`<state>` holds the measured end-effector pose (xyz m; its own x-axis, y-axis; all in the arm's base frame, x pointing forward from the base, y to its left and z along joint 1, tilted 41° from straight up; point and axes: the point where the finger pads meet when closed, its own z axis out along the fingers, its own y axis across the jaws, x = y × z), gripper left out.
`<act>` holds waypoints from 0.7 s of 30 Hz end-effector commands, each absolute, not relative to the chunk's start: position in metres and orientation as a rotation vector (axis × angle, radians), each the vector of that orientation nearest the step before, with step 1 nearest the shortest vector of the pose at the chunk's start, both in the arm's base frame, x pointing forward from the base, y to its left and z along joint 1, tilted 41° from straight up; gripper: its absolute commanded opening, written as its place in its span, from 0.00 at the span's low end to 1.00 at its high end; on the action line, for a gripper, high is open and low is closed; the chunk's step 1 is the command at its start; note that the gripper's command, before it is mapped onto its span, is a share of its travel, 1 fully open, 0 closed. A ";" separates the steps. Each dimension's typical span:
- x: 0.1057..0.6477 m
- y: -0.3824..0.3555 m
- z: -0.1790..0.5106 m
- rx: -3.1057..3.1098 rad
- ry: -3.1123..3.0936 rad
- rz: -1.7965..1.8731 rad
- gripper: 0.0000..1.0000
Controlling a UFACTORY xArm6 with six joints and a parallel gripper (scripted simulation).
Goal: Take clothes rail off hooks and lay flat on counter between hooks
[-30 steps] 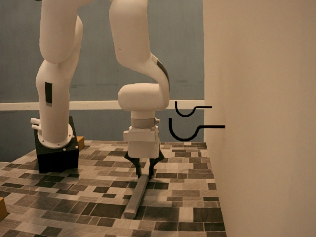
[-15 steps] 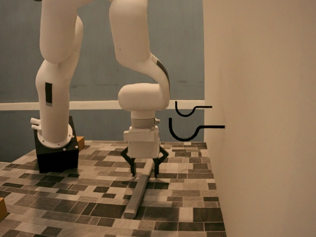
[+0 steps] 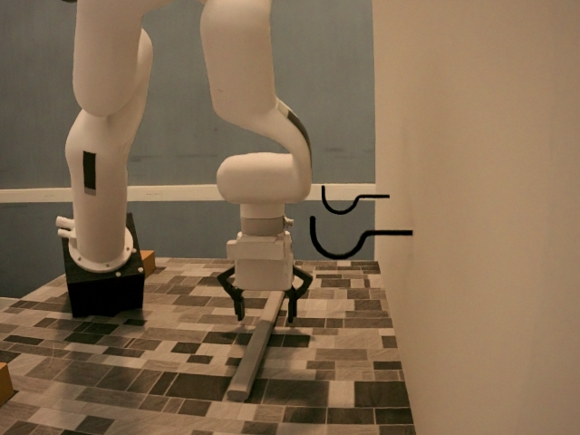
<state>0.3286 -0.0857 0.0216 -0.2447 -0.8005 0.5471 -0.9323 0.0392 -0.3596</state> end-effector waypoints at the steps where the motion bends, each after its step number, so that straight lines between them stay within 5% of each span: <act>1: 0.329 -0.085 0.022 1.796 -2.114 0.994 1.00; 21: 0.327 -0.079 0.030 1.796 -2.114 0.994 1.00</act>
